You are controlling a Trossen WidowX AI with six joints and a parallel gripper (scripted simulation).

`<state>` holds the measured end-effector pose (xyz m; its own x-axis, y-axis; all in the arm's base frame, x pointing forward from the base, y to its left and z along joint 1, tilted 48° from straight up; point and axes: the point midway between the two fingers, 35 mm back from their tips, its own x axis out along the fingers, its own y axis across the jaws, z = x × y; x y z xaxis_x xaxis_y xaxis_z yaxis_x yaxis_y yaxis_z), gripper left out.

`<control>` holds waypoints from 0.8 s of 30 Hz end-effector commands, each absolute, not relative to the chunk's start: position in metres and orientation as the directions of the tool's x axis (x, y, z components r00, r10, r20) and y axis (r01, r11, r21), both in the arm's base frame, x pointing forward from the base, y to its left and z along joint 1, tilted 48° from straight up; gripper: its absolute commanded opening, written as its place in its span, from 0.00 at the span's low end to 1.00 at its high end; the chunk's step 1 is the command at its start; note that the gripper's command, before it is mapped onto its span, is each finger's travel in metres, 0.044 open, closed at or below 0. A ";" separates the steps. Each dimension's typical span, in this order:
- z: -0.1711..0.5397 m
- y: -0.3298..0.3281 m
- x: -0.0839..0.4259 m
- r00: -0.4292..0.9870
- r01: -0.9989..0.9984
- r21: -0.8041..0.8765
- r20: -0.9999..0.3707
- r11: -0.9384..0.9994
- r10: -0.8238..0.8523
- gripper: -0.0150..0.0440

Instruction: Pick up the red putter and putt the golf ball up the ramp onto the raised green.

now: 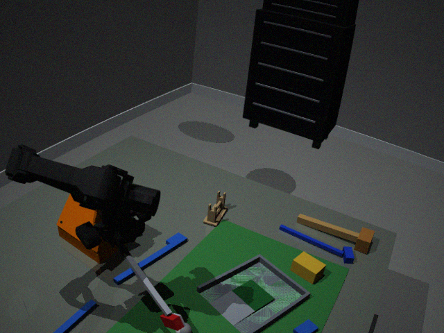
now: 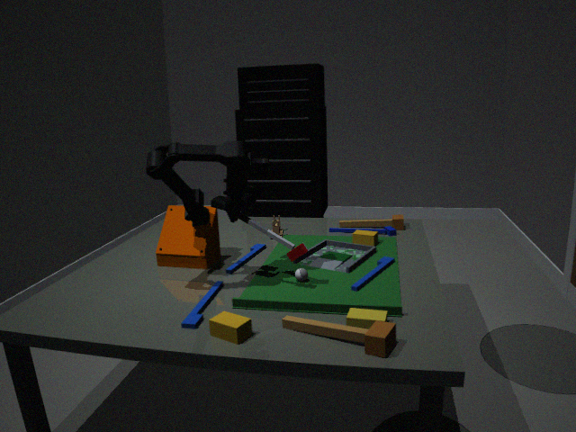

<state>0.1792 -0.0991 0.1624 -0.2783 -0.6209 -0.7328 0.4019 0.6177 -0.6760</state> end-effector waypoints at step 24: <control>0.127 -0.140 0.174 -0.379 0.468 -0.703 -0.707 0.536 -0.597 0.25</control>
